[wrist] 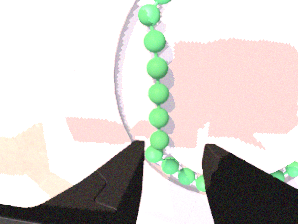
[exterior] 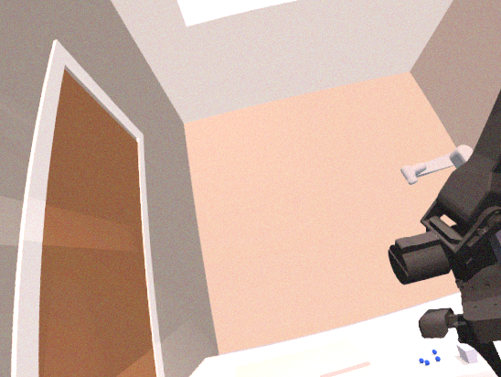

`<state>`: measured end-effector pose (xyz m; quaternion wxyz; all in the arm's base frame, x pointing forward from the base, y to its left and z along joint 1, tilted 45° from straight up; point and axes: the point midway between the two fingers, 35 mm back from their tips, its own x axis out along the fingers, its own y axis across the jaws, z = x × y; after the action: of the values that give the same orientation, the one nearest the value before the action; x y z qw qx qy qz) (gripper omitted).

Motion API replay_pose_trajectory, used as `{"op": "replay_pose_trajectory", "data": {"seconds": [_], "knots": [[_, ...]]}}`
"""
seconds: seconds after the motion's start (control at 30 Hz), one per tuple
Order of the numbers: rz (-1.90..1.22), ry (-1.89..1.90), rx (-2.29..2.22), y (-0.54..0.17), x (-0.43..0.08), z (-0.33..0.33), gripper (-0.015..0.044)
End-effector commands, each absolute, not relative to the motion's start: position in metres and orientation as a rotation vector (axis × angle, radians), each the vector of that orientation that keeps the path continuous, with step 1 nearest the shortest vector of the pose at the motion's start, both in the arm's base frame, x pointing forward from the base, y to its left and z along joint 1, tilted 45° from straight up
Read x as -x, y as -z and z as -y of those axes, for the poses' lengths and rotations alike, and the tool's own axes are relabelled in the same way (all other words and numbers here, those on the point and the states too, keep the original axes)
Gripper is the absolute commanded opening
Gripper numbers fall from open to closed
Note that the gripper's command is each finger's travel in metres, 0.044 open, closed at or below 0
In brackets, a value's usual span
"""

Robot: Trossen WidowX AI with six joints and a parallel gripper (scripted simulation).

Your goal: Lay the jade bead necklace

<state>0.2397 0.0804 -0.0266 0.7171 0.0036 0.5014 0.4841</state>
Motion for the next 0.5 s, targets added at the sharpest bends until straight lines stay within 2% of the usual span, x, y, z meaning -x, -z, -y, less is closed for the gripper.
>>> {"op": "replay_pose_trajectory", "data": {"seconds": [0.0, 0.47], "knots": [[-1.125, -1.073, -0.022, 0.033, -0.235, -0.085, 0.0120], [-1.131, -1.074, -0.027, 0.045, -0.233, -0.098, 0.0120]]}}
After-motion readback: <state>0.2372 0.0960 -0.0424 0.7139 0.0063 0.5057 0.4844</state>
